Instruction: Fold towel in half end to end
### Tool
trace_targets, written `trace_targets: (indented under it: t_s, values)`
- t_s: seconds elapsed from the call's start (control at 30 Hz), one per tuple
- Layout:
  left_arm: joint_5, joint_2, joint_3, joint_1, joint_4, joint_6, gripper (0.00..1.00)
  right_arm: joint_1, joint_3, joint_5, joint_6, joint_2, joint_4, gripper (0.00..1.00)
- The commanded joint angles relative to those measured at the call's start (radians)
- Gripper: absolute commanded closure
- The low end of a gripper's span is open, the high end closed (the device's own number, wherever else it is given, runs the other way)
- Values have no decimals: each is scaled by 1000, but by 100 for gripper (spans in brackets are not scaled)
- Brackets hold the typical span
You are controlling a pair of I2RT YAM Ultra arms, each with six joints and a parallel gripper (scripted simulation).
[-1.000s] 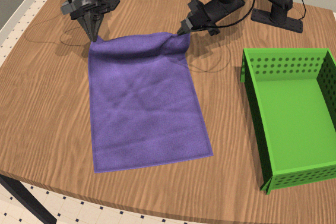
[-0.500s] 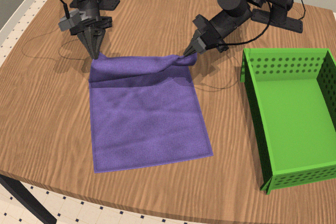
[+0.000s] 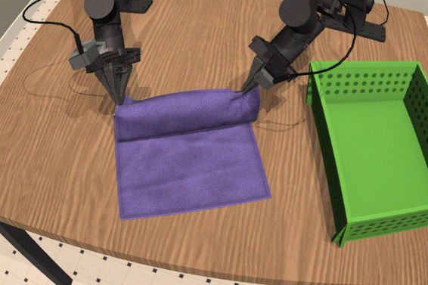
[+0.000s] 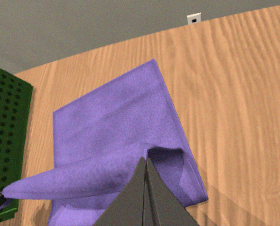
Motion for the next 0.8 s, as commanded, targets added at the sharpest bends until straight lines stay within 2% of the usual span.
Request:
trace_targets:
  t_s: [0.0,0.03,0.07,0.17,0.2,0.33,0.37,0.4,0.5,0.67,0.77]
  values:
    - [-80,34,45,9,11,-42,100,-27,67,-41,-38,40,35,100]
    - [-82,36,49,9,3,-42,100,-27,71,-41,-38,43,33,100]
    - [-101,73,86,26,-15,-39,100,-34,112,-56,-39,99,48,100]
    - [-103,82,97,24,-20,-39,100,-34,126,-57,-38,108,42,100]
    - [-123,116,128,32,-21,-59,100,-43,178,-71,-59,168,6,100]
    - [-124,121,136,31,-25,-59,100,-43,190,-72,-60,173,-2,100]
    - [-125,111,142,14,-28,-60,100,-42,194,-71,-61,140,-6,100]
    - [-143,158,176,25,-41,-62,100,-54,221,-92,-75,218,25,100]
    - [-143,161,182,25,-46,-62,100,-54,227,-92,-75,222,27,100]
    - [-156,226,258,42,-65,-43,100,-66,310,-92,-72,303,-12,100]
    - [-157,230,264,41,-69,-43,100,-66,317,-84,-72,299,-17,100]
